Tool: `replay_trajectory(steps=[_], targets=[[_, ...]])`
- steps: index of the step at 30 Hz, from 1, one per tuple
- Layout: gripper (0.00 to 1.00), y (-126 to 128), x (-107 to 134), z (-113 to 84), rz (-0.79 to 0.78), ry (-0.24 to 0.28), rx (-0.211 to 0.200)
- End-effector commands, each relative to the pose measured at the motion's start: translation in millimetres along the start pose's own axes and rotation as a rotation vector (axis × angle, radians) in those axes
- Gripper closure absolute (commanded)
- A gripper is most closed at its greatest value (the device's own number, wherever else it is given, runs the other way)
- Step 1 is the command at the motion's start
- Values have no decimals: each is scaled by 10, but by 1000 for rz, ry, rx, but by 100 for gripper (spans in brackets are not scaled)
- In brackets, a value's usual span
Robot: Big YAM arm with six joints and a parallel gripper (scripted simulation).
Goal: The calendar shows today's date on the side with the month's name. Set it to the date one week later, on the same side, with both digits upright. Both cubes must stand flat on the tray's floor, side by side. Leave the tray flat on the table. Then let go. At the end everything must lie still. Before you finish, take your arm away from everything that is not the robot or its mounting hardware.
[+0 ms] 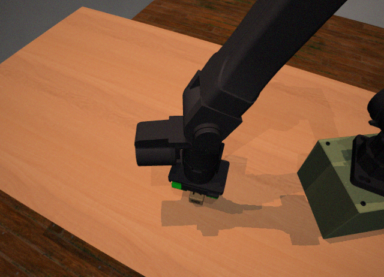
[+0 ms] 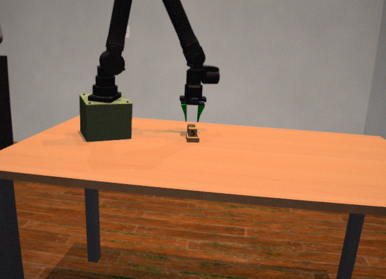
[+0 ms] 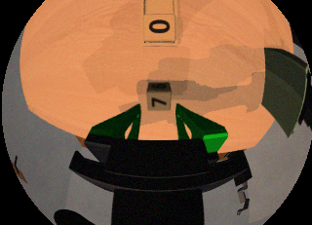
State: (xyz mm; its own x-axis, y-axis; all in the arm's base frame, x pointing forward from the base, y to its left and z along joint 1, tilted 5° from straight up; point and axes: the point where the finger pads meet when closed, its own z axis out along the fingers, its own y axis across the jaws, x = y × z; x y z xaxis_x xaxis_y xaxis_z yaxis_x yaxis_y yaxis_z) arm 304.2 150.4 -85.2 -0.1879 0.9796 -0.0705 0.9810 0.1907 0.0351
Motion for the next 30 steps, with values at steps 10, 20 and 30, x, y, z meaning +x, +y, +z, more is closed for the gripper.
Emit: replay_trajectory(steps=[10, 20, 30], targets=[[54, 32, -33, 48, -3, -4, -6], [54, 30, -34, 49, -3, -4, -6], [54, 26, -42, 47, -3, -4, -6]])
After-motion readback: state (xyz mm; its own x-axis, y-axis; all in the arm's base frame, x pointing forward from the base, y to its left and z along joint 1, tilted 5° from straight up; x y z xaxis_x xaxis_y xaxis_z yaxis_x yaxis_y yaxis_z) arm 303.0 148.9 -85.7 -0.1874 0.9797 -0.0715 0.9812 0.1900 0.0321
